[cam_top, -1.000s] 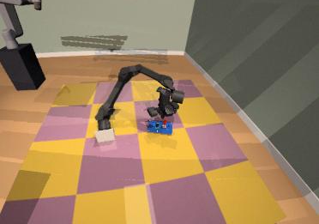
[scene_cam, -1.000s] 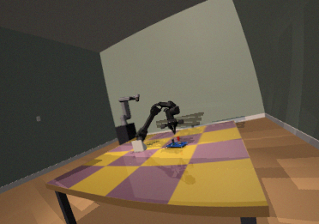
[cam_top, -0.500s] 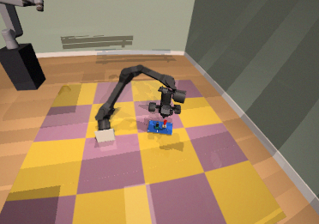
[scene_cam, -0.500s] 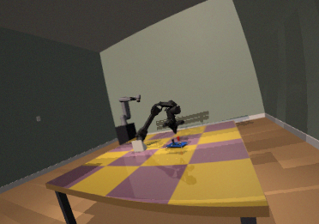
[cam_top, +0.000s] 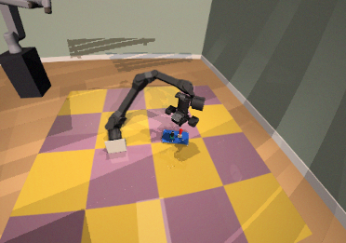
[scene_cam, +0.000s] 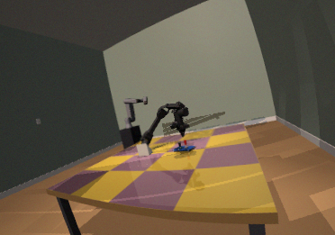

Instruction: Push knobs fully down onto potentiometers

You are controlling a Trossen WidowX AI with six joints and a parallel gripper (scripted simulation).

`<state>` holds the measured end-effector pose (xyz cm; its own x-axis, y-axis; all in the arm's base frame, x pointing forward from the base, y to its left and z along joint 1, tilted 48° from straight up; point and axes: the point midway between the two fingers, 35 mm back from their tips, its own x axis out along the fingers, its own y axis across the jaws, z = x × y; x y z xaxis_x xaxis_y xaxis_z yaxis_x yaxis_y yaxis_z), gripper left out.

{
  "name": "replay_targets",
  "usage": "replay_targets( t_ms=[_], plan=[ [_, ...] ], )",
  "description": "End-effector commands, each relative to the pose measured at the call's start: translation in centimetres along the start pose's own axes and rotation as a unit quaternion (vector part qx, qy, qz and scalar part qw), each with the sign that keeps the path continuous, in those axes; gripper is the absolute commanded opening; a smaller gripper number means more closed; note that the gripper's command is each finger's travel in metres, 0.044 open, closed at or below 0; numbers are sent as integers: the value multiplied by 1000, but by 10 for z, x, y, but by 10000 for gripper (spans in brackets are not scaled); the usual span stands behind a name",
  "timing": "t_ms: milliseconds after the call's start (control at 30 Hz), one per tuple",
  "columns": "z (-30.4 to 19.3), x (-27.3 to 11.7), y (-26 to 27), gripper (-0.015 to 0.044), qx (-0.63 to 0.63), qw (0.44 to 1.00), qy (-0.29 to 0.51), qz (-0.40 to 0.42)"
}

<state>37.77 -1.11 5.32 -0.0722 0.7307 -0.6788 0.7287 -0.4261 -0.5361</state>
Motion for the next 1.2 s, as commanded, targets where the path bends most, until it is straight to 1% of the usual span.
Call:
replay_targets(
  t_ms=[0, 267, 567, 767, 1167],
  plan=[
    [-1, -1, 2, 0, 81, 997, -3, 0],
    [-3, -2, 4, 0, 218, 976, -5, -2],
    [-6, -4, 7, 0, 356, 934, -8, -4],
    [-6, -4, 7, 0, 359, 933, -8, -4],
    [-6, 10, 7, 0, 359, 933, -8, -4]
  ],
)
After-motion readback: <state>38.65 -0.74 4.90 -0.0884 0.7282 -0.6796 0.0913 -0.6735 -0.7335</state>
